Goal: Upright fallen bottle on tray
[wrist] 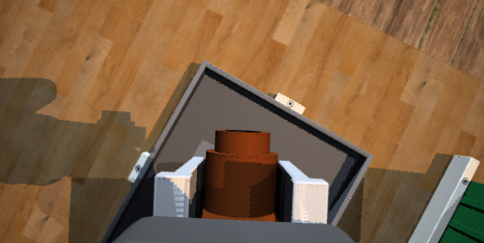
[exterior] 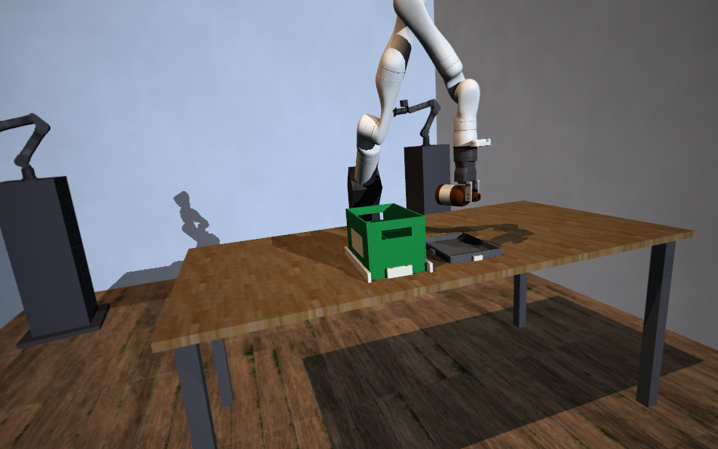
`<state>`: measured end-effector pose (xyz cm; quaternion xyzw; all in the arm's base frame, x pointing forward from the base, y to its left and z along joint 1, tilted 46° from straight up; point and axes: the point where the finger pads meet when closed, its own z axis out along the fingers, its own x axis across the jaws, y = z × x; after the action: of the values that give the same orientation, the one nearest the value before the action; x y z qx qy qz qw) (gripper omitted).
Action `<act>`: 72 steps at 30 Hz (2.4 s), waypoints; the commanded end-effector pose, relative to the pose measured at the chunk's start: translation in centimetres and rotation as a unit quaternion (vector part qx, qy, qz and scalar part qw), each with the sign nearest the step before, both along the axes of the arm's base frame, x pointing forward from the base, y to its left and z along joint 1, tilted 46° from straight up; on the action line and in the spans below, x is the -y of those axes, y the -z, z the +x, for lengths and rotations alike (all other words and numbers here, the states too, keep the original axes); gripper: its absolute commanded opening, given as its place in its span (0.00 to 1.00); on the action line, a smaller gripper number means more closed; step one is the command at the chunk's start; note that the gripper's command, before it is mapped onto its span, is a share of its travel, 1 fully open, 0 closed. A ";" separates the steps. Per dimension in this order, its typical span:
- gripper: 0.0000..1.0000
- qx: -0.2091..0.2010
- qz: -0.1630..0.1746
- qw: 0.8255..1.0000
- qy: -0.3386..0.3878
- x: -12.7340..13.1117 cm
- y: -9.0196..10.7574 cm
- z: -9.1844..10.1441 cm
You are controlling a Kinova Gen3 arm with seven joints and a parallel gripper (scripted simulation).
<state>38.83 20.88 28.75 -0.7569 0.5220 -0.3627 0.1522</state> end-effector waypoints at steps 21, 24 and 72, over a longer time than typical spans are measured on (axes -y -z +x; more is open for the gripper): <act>0.00 0.000 0.000 1.000 -0.001 -0.1 0.0 0.0; 0.00 0.000 0.000 1.000 -0.001 -0.1 0.0 0.0; 0.00 0.020 0.093 0.992 0.089 -0.1 0.0 0.0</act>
<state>38.78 20.95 28.73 -0.6833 0.6157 -0.3384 0.1985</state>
